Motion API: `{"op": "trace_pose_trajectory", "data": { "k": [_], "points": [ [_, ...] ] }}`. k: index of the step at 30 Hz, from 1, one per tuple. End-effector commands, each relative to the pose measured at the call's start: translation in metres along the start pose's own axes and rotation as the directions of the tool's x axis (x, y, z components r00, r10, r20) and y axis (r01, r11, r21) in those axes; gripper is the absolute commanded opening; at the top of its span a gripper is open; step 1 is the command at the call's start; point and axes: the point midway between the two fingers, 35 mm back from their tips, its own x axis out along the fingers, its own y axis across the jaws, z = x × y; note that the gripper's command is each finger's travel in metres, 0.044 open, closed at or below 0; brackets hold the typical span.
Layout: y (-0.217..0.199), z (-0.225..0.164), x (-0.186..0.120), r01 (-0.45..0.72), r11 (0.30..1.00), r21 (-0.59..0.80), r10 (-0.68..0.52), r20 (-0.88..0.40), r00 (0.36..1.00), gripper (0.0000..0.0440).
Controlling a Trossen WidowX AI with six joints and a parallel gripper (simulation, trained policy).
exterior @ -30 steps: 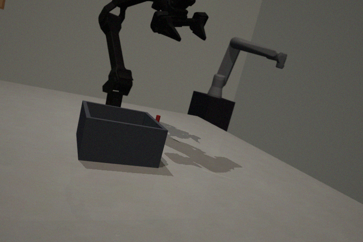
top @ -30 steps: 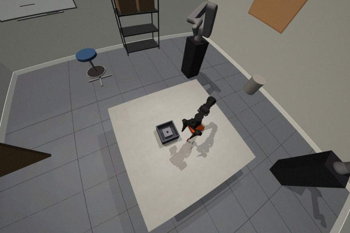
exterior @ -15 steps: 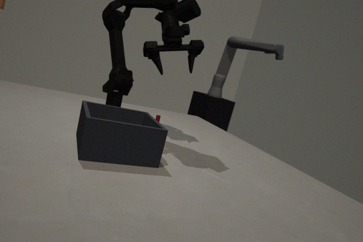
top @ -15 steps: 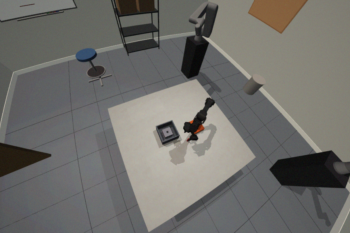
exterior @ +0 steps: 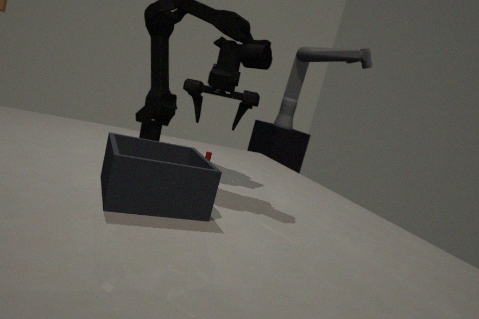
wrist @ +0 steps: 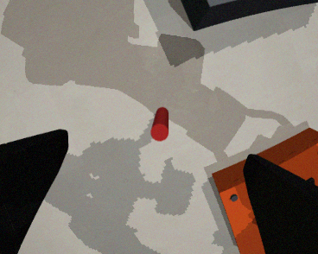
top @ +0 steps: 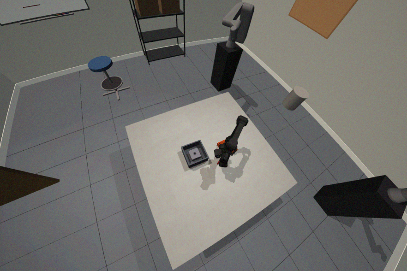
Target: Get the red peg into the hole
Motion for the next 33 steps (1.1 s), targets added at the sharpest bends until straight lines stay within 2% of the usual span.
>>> {"op": "trace_pose_trajectory", "data": {
  "k": [1, 11, 26, 28, 33],
  "points": [
    [-0.003, -0.006, 0.014, 0.064, 0.997, 0.034, -0.063, -0.020, 0.998, 0.0440],
    [-0.002, -0.019, 0.054, 0.153, 0.984, 0.088, -0.150, -0.040, 0.988, 0.0440],
    [0.002, -0.023, 0.115, 0.154, 0.983, 0.100, -0.155, -0.001, 0.988, 0.0434],
    [0.001, -0.024, 0.121, 0.159, 0.982, 0.097, -0.159, -0.002, 0.987, 0.0400],
    [-0.003, -0.025, 0.134, 0.181, 0.978, 0.100, -0.180, -0.013, 0.984, 0.0269]
  ]
}}
